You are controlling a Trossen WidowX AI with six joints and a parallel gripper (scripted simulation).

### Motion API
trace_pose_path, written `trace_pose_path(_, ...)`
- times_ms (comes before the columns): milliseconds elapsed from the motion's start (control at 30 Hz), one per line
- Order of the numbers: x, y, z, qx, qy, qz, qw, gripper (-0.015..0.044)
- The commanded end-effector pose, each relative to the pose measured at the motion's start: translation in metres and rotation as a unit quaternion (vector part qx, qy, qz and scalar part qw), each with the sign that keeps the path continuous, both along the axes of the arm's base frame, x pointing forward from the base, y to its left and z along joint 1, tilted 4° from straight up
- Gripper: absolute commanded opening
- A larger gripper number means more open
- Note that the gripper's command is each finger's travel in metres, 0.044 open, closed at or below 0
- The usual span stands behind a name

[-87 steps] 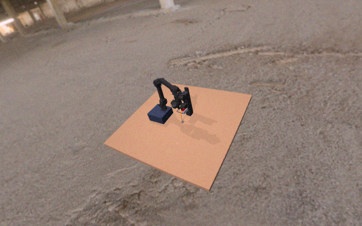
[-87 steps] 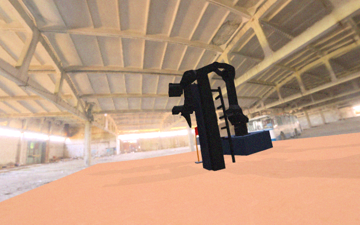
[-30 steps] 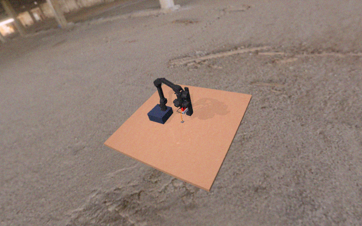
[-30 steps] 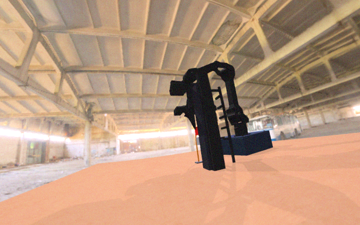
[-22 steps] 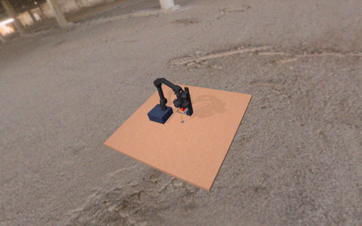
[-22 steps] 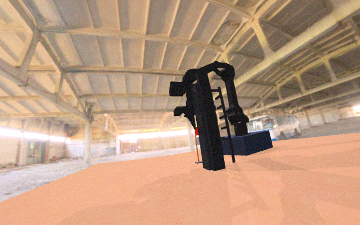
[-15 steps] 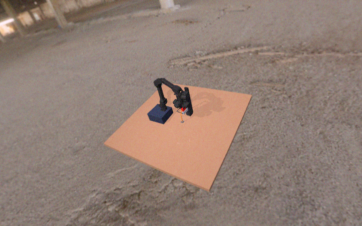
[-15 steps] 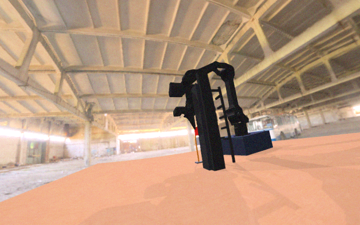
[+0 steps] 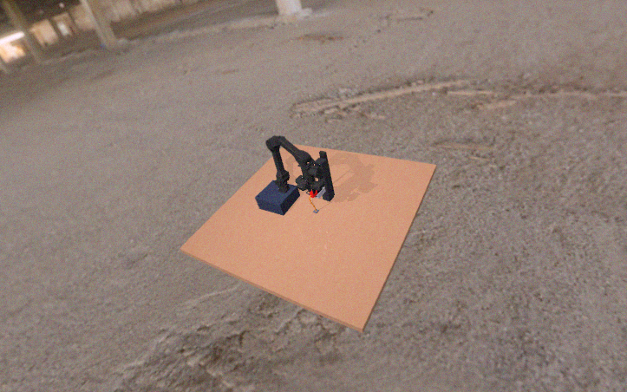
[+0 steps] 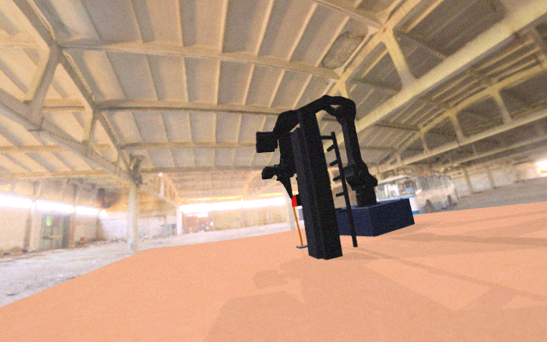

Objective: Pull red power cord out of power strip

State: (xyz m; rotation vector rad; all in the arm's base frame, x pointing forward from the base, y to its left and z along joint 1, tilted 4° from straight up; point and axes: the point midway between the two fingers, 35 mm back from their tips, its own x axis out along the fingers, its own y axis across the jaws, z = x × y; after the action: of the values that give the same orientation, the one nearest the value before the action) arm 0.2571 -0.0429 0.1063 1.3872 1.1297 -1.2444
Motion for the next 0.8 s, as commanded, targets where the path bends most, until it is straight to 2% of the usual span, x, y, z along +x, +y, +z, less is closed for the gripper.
trace_pose_path(0,0.001,0.003,0.0,-0.002,0.001,0.003,1.0,0.0079)
trace_pose_path(333,0.001,0.004,0.0,-0.002,0.001,0.003,1.0,0.0341)
trace_pose_path(467,0.0,-0.013,0.003,-0.003,0.001,0.003,1.0,0.044)
trace_pose_path(633,-0.008,-0.054,0.009,-0.005,0.001,0.003,1.0,0.044)
trace_pose_path(767,-0.009,-0.056,0.009,-0.005,0.001,0.003,1.0,0.044)
